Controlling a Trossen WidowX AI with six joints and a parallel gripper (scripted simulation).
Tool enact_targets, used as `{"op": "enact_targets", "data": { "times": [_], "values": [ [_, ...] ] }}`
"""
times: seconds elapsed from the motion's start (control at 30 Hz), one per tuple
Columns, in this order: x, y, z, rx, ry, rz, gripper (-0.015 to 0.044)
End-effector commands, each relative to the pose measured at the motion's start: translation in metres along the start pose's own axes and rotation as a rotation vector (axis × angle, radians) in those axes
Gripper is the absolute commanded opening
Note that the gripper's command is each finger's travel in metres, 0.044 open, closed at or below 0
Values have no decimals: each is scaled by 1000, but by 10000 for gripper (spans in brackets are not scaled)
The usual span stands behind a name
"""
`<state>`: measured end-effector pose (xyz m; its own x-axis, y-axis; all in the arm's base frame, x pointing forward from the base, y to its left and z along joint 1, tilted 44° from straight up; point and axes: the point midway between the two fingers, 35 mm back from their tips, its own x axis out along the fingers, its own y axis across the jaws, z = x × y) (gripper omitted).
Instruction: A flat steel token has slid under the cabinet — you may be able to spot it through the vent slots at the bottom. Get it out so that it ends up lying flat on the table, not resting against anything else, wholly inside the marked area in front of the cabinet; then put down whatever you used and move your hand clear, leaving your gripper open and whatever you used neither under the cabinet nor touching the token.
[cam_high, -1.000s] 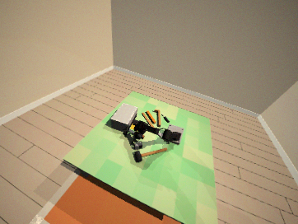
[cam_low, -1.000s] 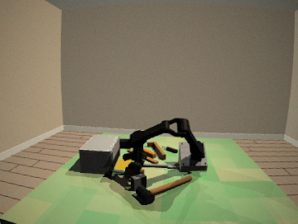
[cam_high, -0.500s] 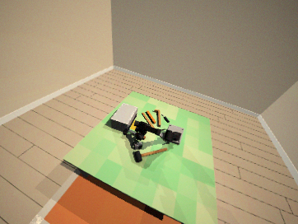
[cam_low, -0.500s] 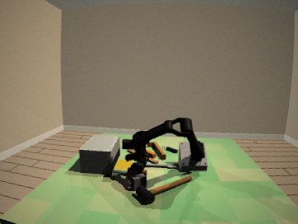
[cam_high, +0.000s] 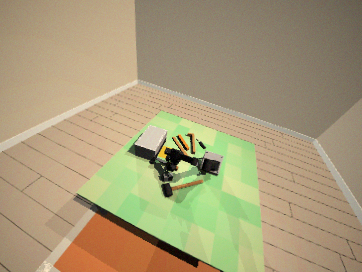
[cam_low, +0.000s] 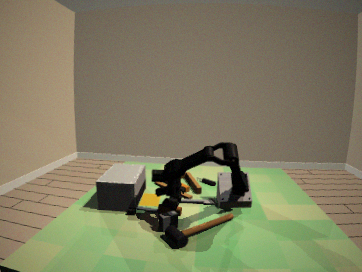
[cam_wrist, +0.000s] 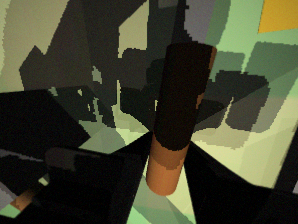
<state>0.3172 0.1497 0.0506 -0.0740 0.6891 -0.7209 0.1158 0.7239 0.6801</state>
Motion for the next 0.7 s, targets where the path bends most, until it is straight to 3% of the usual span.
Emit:
{"op": "enact_targets", "data": {
  "times": [0.0, 0.67],
  "values": [
    [1, -1, -6, 9, 2, -1, 0],
    [1, 2, -29, 10, 3, -1, 0]
  ]
}}
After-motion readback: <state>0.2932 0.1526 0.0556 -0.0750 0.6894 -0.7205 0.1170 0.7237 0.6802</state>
